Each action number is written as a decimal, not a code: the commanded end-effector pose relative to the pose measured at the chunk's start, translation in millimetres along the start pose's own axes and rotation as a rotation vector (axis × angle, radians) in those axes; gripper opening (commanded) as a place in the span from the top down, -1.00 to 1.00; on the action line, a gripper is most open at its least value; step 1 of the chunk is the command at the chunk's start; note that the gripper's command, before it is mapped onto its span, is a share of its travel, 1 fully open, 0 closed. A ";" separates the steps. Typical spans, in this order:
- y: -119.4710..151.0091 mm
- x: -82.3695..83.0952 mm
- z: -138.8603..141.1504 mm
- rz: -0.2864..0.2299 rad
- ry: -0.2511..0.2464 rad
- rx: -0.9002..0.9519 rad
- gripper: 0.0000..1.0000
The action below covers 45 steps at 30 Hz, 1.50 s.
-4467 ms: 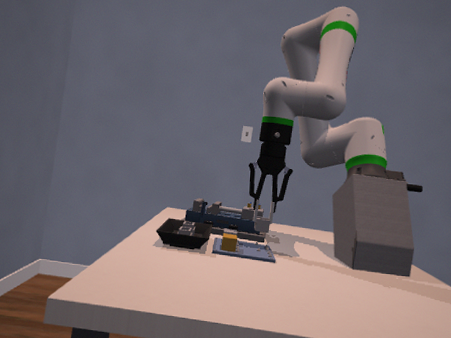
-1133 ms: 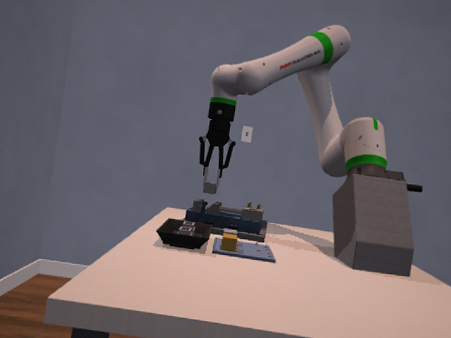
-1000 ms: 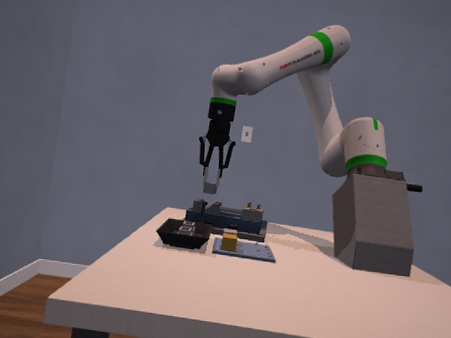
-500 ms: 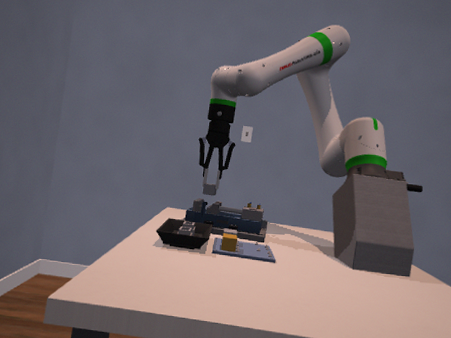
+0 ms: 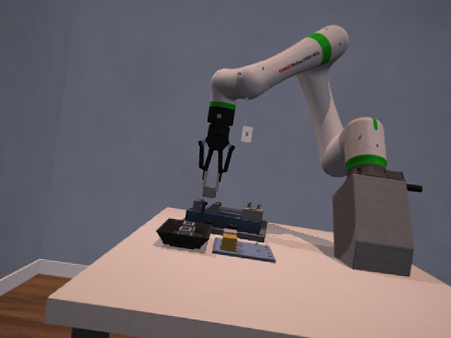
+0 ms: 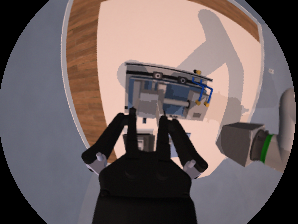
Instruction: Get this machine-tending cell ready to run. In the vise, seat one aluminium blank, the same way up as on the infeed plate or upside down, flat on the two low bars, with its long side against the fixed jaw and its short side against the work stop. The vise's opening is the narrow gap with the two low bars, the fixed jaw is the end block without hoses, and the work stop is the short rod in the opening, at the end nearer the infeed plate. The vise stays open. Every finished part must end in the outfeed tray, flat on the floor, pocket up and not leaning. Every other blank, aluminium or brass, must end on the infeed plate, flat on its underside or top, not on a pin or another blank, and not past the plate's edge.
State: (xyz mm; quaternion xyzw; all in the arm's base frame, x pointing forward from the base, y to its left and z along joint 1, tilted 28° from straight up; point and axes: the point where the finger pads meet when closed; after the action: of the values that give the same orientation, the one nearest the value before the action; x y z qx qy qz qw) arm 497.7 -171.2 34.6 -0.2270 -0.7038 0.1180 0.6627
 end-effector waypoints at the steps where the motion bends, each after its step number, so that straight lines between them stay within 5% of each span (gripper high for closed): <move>1: 0.1 -0.6 -0.2 0.000 0.000 0.000 1.00; 45: 0.1 -8.8 -0.3 0.000 0.000 0.000 1.00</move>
State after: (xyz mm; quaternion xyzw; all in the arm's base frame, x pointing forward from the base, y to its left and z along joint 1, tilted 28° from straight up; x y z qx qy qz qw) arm 498.0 -175.6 26.7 -0.2270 -0.7038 0.1180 0.6627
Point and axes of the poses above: the point where the finger pads meet when closed, its own x axis back along the fingers, its own z axis across the jaws, y = z × x, and after that the axes turned 1 degree about x, right-handed
